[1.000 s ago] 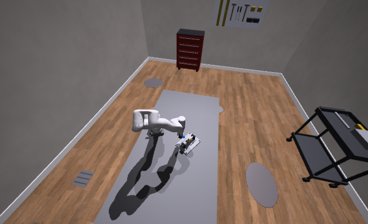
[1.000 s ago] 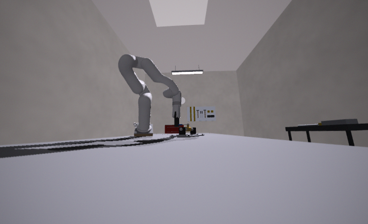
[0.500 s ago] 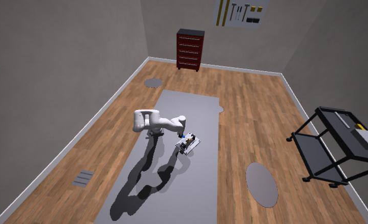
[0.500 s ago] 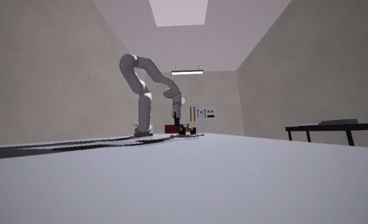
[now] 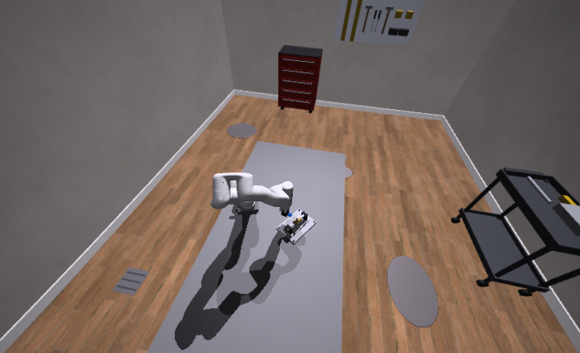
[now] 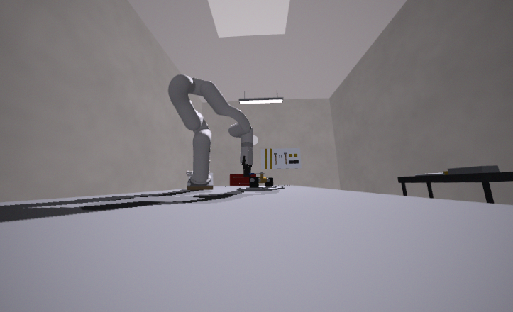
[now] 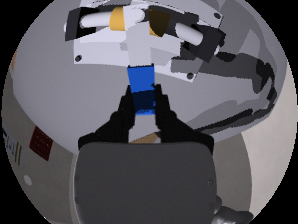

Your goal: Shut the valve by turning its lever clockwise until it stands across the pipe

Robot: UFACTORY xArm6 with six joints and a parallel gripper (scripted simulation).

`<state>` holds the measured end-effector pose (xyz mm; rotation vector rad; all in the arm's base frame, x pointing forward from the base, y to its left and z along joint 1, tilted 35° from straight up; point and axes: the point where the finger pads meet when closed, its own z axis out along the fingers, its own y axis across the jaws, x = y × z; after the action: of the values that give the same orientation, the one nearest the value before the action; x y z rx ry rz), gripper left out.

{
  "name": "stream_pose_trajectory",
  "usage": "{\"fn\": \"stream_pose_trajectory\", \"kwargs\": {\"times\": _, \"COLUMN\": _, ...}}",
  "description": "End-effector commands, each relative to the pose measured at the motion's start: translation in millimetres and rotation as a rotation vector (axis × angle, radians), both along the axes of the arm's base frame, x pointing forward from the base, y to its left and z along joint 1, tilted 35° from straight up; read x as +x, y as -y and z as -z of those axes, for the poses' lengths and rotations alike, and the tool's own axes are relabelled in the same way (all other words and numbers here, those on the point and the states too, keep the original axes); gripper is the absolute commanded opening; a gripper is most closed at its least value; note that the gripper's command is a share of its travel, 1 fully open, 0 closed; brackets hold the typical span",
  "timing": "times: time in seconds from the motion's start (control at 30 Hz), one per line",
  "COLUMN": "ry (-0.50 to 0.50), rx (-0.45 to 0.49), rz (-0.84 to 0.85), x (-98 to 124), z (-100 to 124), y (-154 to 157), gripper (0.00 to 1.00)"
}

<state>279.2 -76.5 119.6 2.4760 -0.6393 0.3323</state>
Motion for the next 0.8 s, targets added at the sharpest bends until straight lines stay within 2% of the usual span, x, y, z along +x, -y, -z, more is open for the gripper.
{"fn": "stream_pose_trajectory", "kwargs": {"times": 0.0, "ry": 0.018, "rx": 0.008, "rz": 0.015, "x": 2.8, "z": 0.7, "y": -3.3, "gripper": 0.0}}
{"fn": "stream_pose_trajectory", "kwargs": {"times": 0.77, "ry": 0.096, "rx": 0.021, "rz": 0.127, "x": 10.1, "z": 5.8, "y": -12.1, "gripper": 0.0}}
